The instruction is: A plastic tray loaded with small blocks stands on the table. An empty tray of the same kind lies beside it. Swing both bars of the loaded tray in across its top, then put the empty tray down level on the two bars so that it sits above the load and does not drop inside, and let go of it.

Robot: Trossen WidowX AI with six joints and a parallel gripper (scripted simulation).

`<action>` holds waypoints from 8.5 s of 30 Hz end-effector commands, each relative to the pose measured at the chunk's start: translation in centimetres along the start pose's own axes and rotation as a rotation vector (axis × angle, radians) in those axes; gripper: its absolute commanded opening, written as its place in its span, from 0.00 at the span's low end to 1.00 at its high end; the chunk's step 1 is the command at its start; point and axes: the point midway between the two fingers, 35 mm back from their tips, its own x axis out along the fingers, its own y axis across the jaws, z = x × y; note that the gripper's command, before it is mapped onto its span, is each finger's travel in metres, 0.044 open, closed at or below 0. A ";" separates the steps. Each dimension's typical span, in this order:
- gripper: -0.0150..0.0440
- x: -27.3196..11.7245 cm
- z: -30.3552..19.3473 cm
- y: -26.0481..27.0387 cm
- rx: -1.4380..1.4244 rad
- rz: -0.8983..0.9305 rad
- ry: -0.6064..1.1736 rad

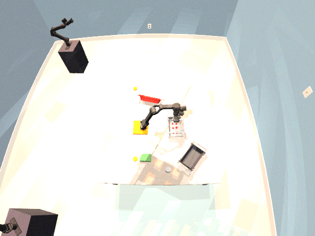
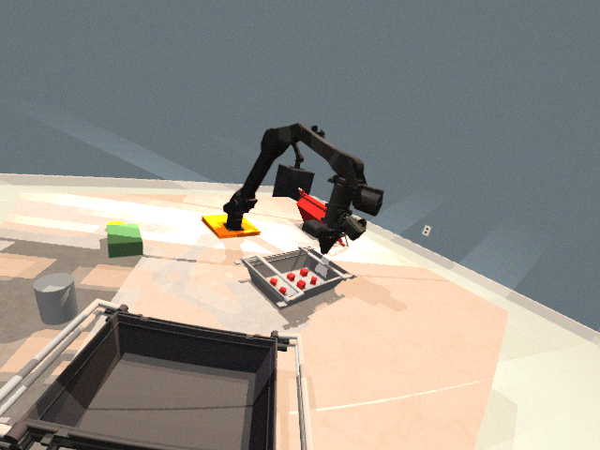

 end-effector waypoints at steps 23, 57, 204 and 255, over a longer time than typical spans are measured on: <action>0.25 -6.8 -2.6 7.8 -0.565 0.014 -0.017; 0.25 -9.4 -28.2 28.2 -2.877 0.029 -0.087; 1.00 -1.9 -32.0 14.9 0.014 0.022 0.020; 1.00 7.3 -32.3 14.3 0.260 0.018 0.022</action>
